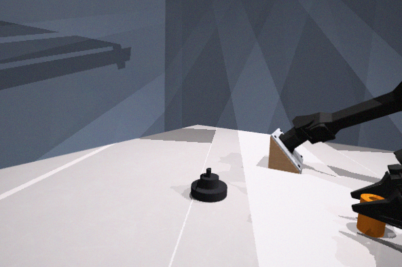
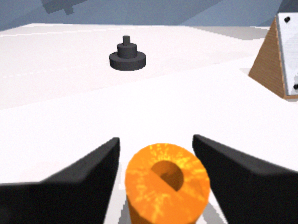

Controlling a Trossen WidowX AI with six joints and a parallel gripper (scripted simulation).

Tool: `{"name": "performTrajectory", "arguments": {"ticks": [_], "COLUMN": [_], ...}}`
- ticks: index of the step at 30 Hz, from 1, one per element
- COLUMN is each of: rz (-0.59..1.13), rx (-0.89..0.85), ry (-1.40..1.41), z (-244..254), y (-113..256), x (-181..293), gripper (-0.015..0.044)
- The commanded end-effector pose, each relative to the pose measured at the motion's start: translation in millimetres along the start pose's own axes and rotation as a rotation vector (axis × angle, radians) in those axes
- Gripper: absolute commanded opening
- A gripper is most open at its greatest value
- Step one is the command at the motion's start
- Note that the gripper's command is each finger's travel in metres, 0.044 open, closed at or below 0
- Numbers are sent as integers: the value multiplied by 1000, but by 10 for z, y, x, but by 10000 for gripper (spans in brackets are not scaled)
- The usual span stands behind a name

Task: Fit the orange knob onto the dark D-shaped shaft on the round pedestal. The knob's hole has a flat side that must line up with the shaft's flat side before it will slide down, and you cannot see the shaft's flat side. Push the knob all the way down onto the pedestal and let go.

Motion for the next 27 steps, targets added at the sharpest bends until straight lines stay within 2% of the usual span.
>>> {"name": "performTrajectory", "arguments": {"ticks": [1,14,21,27], "rz": [-1,-1,-1,-1], "rx": [0,0,0,0], "ry": [0,0,0,0], "z": [1,1,1,1], "y": [-3,-3,-3,-3], "x": [-1,-1,-1,-1], "gripper": [260,260,440,440]}}
Point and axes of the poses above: the point midway between the two fingers, 35 mm back from their tips, its own y axis back along the fingers, its own z axis across the jaws, x = y × z, the point moved 10 cm from there along y, back along the fingers, and after that the axes turned 14 degrees about -y, right-handed, at the moved point
